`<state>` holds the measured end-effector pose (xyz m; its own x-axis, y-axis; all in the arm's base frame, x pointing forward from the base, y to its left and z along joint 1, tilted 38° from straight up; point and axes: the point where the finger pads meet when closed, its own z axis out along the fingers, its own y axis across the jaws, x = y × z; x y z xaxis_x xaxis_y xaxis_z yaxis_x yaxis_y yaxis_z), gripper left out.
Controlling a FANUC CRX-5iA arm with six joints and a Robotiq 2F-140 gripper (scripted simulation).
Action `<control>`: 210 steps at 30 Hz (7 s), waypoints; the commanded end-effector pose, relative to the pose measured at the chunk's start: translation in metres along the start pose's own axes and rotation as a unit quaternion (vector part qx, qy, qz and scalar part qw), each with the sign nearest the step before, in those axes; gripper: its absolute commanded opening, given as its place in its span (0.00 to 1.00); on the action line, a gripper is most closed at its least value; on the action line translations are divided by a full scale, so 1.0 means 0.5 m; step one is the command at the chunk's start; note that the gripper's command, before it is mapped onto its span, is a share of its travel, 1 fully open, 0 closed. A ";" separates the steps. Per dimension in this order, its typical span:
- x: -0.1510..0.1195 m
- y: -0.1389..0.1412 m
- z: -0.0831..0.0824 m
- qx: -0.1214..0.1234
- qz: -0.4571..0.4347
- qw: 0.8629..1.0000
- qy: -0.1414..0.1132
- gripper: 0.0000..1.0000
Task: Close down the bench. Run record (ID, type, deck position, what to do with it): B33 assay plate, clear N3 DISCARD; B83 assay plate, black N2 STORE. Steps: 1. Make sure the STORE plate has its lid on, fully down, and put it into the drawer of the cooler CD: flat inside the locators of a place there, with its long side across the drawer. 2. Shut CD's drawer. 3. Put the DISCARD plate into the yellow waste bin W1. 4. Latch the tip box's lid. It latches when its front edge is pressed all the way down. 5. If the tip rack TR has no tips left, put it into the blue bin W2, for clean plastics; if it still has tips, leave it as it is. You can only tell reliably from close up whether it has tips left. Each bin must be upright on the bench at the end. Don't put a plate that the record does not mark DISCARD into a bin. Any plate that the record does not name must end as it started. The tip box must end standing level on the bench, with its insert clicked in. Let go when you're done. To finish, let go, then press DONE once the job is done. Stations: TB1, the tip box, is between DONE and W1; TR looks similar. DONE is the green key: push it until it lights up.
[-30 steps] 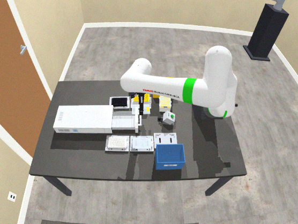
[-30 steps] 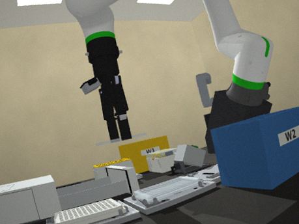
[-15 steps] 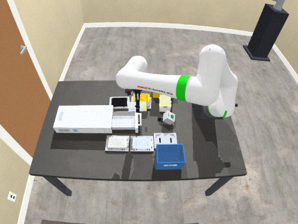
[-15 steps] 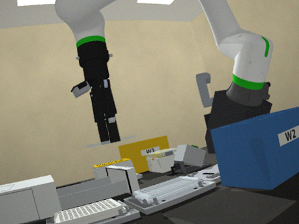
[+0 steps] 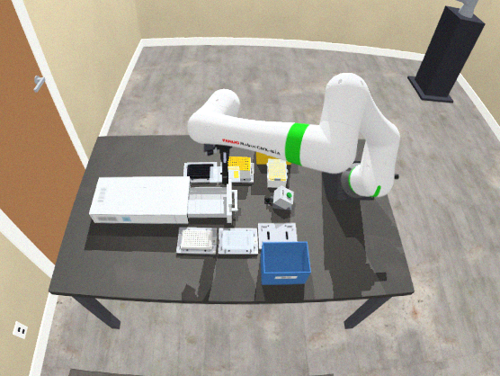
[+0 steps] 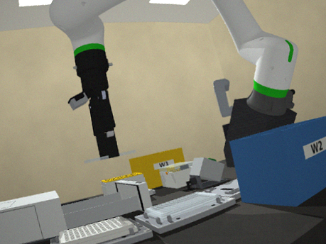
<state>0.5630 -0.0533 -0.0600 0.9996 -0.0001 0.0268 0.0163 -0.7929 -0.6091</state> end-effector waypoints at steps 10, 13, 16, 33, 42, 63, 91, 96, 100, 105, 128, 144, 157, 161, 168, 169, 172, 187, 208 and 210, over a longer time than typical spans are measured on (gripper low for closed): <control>0.043 0.046 -0.002 0.000 0.000 1.000 0.000 0.10; 0.054 0.057 -0.002 0.000 0.000 1.000 0.000 0.10; 0.064 0.069 -0.002 0.000 0.000 1.000 0.000 0.10; 0.119 0.128 -0.002 0.000 0.000 1.000 0.000 0.10; 0.144 0.156 -0.002 0.000 0.000 1.000 0.000 0.10; 0.213 0.230 -0.002 0.000 0.000 1.000 0.000 0.10; 0.241 0.261 0.011 0.000 0.000 1.000 0.001 0.10; 0.241 0.261 0.024 0.000 0.000 1.000 0.001 0.10; 0.241 0.261 0.035 0.000 0.000 1.000 0.001 0.10; 0.240 0.261 0.048 0.000 0.000 1.000 0.001 0.10; 0.240 0.260 0.099 0.000 0.000 1.000 0.000 0.10; 0.240 0.260 0.136 0.000 0.000 1.000 0.001 0.10; 0.240 0.260 0.171 0.000 0.000 1.000 0.000 0.10; 0.240 0.260 0.176 0.000 0.000 1.000 0.001 0.10; 0.240 0.260 0.195 0.000 0.000 1.000 0.001 0.10; 0.240 0.260 0.197 0.000 0.000 1.000 0.001 0.10; 0.240 0.260 0.204 0.000 0.000 1.000 0.001 0.10; 0.240 0.260 0.204 0.000 0.000 1.000 0.001 0.10; 0.240 0.260 0.204 0.000 0.000 1.000 0.001 0.10; 0.240 0.260 0.204 0.000 0.000 1.000 0.001 0.10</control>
<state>0.6866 -0.0931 -0.2178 0.9997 0.0003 0.0264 0.0163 -0.7926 -0.6095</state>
